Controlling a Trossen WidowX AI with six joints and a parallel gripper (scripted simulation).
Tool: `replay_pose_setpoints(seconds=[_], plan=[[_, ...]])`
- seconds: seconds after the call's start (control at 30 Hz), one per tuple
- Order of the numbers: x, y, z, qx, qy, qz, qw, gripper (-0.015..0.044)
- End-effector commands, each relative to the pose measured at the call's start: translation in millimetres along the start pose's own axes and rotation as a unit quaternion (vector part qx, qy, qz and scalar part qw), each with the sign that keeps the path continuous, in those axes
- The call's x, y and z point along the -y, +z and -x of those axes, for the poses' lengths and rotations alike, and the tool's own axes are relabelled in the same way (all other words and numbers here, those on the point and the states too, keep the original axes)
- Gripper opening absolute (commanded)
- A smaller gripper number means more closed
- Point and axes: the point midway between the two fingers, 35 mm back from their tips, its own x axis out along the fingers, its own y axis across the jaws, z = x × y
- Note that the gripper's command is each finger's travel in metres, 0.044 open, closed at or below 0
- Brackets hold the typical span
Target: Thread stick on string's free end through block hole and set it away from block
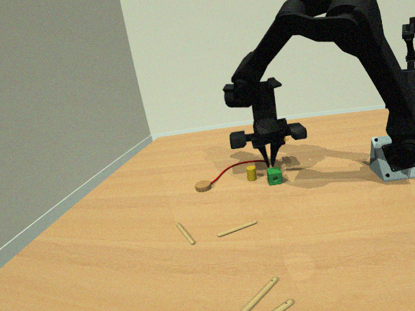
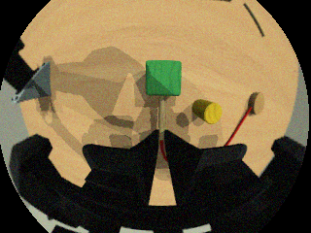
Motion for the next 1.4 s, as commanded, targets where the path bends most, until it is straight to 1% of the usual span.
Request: replay_pose_setpoints(seconds=[0.0,0.77,0.9,0.93,1.0,1.07,1.17,1.23,1.37], plan=[[-0.7,7.4,-0.1,0.001,-0.001,-0.002,1.000,0.0000],[-0.8,36.2,0.1,0.001,-0.001,-0.002,1.000,0.0000],[0.2,33.5,0.3,0.000,0.000,0.000,1.000,0.0105],[0.2,33.5,0.3,0.000,0.000,0.000,1.000,0.0124],[0.2,33.5,0.3,0.000,0.000,0.000,1.000,0.0124],[1.3,32.4,10.5,0.000,0.000,0.000,1.000,0.0124],[2.2,30.6,56.4,-0.002,0.000,0.000,1.000,0.0124],[0.3,31.3,77.8,-0.001,0.001,0.000,1.000,0.0124],[0.0,31.5,80.5,-0.001,0.001,0.000,1.000,0.0124]])
